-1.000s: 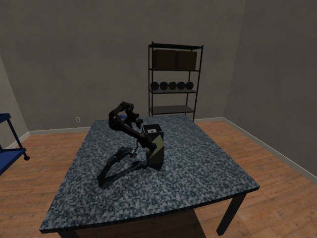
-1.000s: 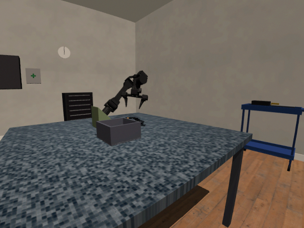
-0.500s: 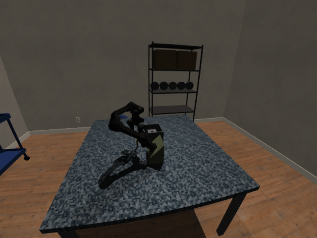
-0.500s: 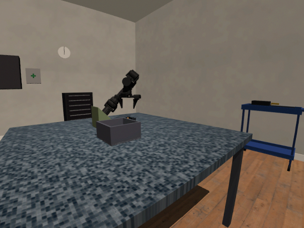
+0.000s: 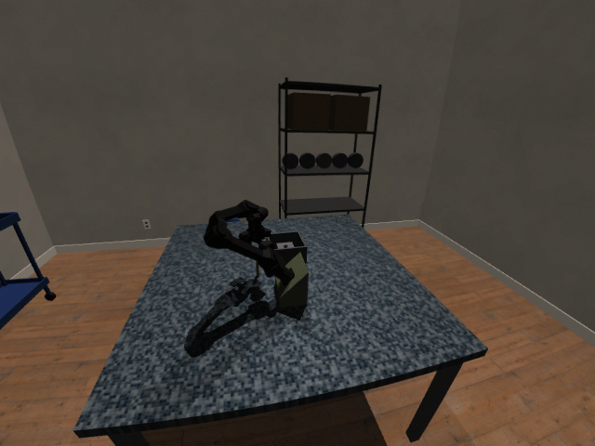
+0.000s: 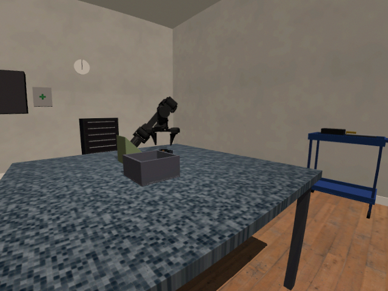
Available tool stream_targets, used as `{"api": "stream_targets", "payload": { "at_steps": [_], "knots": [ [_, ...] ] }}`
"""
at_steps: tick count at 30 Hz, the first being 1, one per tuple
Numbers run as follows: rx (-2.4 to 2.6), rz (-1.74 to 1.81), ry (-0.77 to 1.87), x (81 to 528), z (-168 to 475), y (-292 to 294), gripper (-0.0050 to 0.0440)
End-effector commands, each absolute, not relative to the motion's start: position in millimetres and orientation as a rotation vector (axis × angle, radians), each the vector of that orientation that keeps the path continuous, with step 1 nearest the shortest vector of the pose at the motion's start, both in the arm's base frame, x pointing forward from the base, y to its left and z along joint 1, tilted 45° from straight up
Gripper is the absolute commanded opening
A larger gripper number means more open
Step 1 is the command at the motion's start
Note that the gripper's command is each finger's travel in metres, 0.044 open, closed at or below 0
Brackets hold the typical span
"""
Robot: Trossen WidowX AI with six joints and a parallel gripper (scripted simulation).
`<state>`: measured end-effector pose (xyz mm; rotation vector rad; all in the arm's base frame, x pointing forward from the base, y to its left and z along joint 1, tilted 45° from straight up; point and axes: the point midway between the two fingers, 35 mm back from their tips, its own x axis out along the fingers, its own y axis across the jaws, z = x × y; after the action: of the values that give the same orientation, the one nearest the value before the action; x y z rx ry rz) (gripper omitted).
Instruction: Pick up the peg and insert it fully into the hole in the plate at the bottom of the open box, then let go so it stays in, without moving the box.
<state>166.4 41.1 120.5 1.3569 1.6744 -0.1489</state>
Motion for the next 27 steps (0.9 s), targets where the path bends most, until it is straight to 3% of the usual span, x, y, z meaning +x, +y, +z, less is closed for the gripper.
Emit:
{"api": "stream_targets", "payload": {
  "at_steps": [1, 27],
  "knots": [
    [1.364, -0.150, 1.680, 165, 116, 46, 0.0440],
    [1.360, -0.156, 1.678, 168, 87, 72, 0.0440]
  ]
}}
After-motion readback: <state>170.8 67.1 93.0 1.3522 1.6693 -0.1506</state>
